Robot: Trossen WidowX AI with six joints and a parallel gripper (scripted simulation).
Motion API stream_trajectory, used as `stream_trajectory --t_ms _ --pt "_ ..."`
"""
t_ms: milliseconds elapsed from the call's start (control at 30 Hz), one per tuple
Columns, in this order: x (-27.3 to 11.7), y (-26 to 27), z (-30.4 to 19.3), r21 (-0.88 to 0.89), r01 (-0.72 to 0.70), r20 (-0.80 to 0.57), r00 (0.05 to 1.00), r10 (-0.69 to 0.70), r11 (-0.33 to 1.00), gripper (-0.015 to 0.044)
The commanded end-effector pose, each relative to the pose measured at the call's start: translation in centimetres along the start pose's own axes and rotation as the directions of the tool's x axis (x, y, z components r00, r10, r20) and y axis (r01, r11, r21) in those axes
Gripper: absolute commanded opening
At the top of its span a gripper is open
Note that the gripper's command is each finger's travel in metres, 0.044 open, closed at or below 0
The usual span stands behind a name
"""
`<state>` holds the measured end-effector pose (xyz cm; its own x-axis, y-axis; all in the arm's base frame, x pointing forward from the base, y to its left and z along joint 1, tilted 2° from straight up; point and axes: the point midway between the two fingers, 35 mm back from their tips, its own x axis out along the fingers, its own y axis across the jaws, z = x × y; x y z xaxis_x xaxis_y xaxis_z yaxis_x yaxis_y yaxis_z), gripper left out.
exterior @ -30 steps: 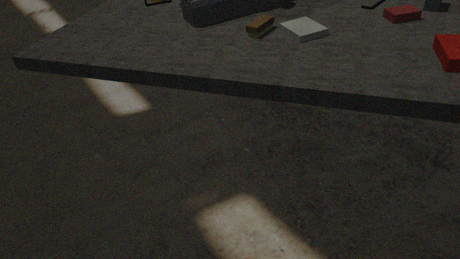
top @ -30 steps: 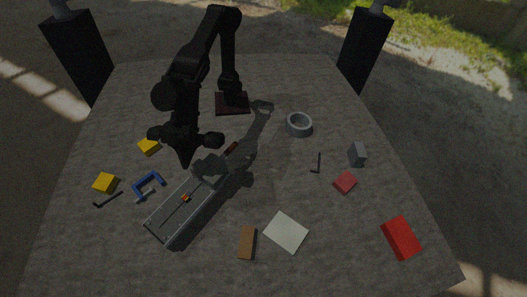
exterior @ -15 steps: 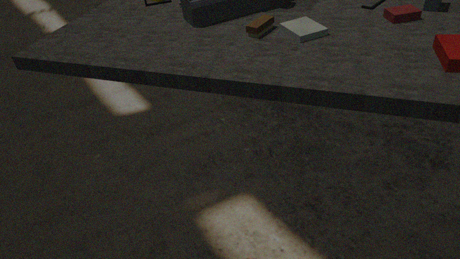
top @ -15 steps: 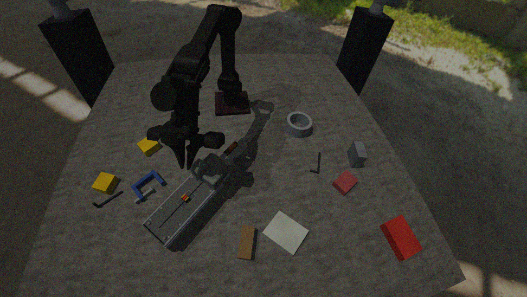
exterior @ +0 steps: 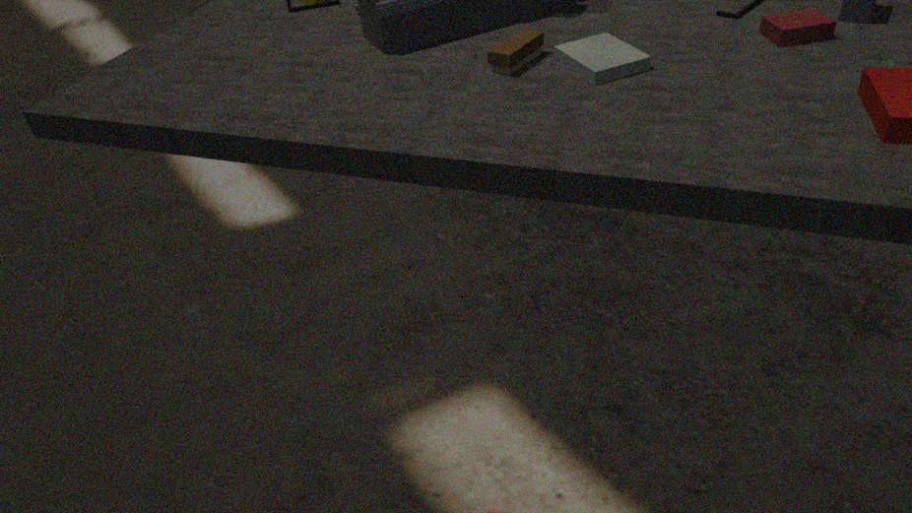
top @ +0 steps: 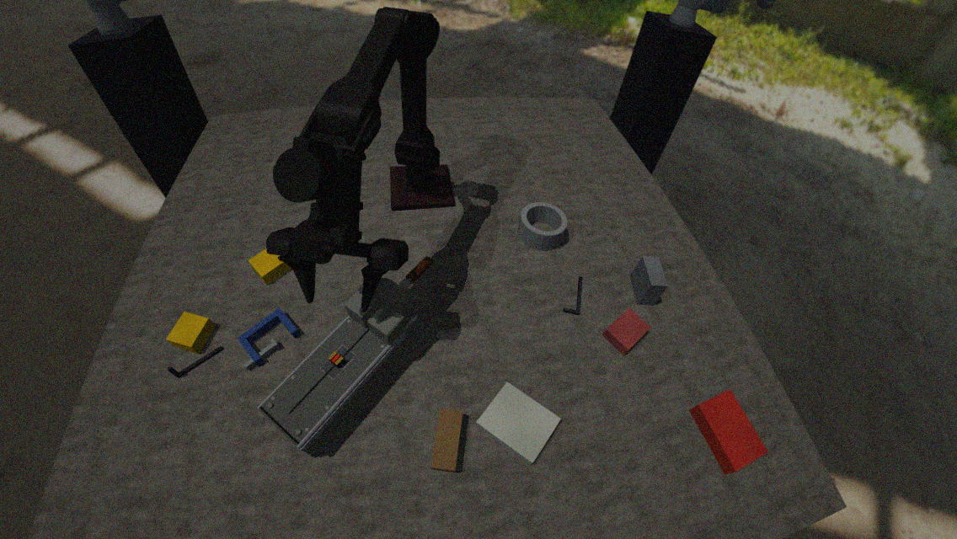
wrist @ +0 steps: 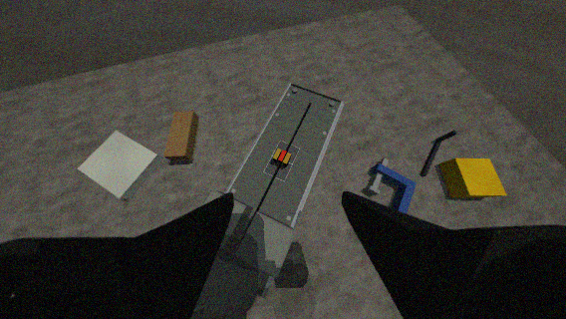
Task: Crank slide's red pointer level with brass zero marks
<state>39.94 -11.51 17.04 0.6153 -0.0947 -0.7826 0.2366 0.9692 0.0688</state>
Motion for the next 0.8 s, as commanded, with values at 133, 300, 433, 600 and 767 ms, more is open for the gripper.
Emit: stream_trajectory --t_ms 133,300,433,600,767 --pt "0.0 -0.02 0.0 0.0 0.001 0.0 1.0 -0.001 1.0 0.0256" --pt "0.0 -0.02 0.0 0.0 0.001 0.0 1.0 -0.001 1.0 0.0125" --pt "0.0 -0.02 0.0 0.0 0.001 0.0 1.0 -0.001 1.0 0.002" --pt "0.0 -0.02 0.0 0.0 0.001 0.0 1.0 -0.001 1.0 0.0" --pt "0.0 -0.02 0.0 0.0 0.001 0.0 1.0 -0.001 1.0 0.0"
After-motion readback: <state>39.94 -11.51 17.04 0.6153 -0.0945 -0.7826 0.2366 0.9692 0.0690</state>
